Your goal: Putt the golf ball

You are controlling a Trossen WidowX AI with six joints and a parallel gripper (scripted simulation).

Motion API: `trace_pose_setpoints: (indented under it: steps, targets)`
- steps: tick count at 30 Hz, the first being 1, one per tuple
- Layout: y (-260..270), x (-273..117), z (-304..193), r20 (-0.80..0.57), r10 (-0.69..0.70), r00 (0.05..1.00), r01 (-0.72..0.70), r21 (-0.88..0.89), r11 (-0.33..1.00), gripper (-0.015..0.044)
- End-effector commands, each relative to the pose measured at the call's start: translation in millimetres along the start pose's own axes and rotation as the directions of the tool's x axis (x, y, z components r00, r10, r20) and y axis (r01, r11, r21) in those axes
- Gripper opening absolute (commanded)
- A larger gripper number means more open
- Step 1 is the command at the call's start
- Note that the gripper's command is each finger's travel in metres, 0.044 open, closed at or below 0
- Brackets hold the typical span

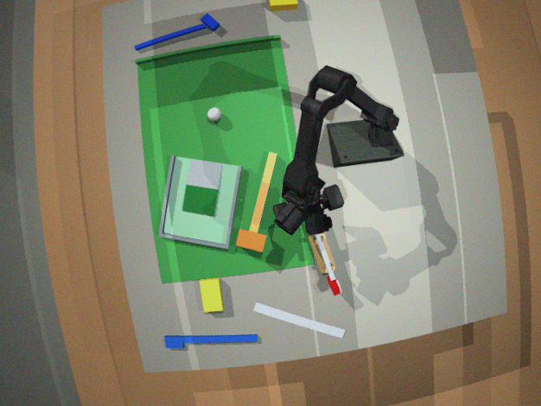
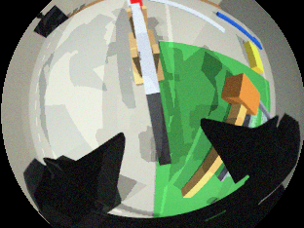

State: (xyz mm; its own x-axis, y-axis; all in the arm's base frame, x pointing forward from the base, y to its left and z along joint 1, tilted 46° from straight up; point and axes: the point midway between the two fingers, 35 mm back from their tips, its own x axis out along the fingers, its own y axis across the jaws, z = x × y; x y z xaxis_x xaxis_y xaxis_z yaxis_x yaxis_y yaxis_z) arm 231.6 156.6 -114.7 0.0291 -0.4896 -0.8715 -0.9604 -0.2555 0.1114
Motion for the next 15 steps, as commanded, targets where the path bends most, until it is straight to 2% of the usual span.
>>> trace_pose_setpoints:
  steps: [1, 15]
  targets:
    - [4, 9, -4, -0.010, 0.008, 1.000, -0.009, -0.009, 1.000, 0.0440]
    - [4, 25, -9, -0.011, 0.008, 1.000, -0.009, -0.009, 1.000, 0.0440]
